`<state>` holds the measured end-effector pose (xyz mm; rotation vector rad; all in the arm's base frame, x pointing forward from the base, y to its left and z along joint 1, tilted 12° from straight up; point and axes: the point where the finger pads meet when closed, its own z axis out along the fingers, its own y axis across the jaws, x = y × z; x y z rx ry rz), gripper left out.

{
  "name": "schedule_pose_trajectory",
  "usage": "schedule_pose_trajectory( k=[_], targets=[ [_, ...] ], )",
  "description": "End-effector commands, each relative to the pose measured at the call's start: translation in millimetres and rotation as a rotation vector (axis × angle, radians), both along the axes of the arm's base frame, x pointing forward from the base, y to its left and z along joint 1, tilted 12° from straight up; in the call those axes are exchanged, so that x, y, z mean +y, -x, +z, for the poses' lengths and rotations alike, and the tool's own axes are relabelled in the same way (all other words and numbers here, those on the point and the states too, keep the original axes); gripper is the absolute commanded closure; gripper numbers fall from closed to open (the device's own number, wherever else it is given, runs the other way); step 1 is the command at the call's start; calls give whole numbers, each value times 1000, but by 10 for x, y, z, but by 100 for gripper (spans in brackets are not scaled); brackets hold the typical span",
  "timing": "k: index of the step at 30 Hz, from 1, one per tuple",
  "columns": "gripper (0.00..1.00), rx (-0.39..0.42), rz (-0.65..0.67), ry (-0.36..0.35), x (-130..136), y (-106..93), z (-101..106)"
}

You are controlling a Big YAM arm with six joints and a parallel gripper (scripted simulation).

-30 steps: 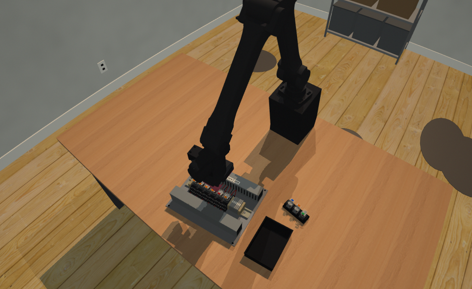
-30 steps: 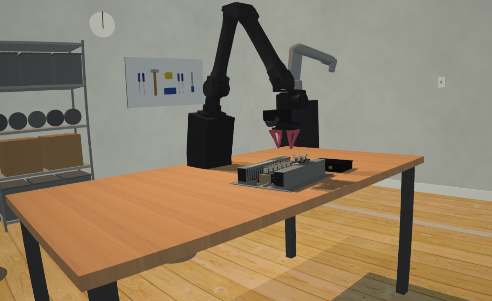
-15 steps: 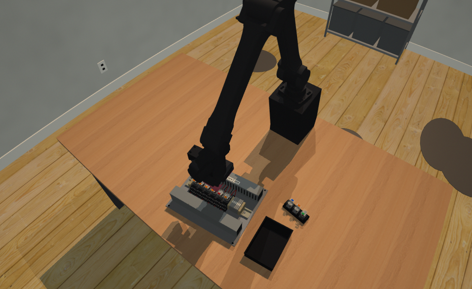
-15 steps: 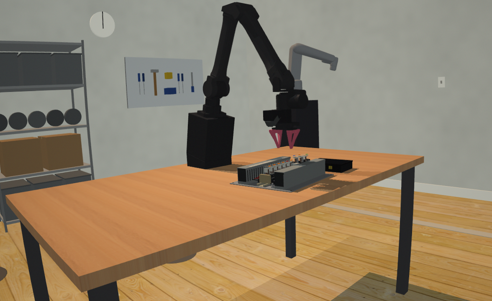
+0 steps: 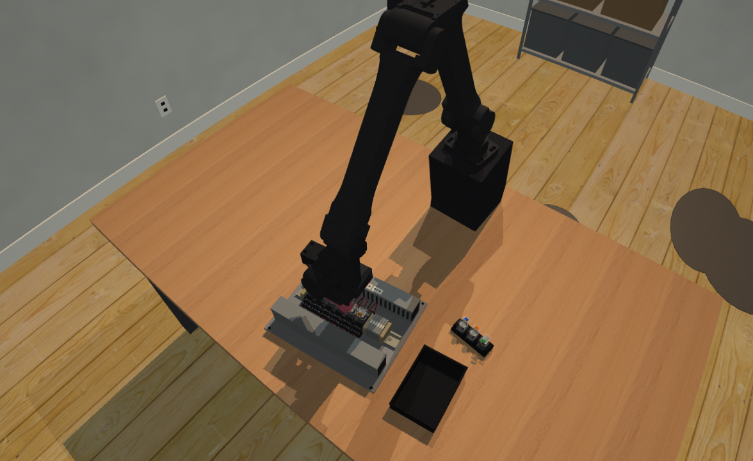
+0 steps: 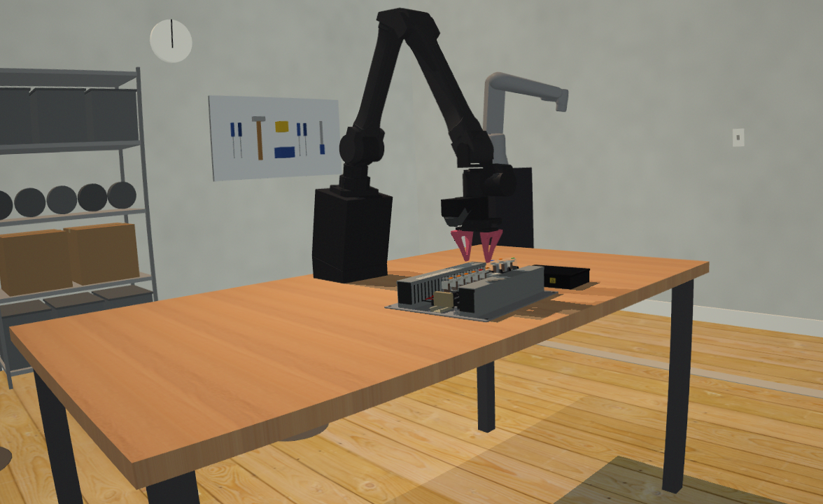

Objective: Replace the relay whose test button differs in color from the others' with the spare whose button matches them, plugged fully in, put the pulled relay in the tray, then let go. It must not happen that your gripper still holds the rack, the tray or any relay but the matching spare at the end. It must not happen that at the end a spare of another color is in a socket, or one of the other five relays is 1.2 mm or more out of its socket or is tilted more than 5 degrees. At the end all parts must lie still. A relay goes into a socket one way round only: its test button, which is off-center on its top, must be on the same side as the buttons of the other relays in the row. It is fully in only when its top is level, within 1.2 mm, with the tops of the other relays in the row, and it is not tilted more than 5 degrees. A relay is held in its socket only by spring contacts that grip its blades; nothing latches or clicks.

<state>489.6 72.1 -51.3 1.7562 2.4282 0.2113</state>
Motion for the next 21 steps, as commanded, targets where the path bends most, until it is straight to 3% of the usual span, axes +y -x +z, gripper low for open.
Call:
schedule_pose_trajectory(
  k=[1,9,21],
  targets=[
    [41,-39,-6,-4,50,-196,13],
    [41,-53,-6,-7,57,-244,12],
    [41,-21,-6,-2,37,-116,-70]
  ],
)
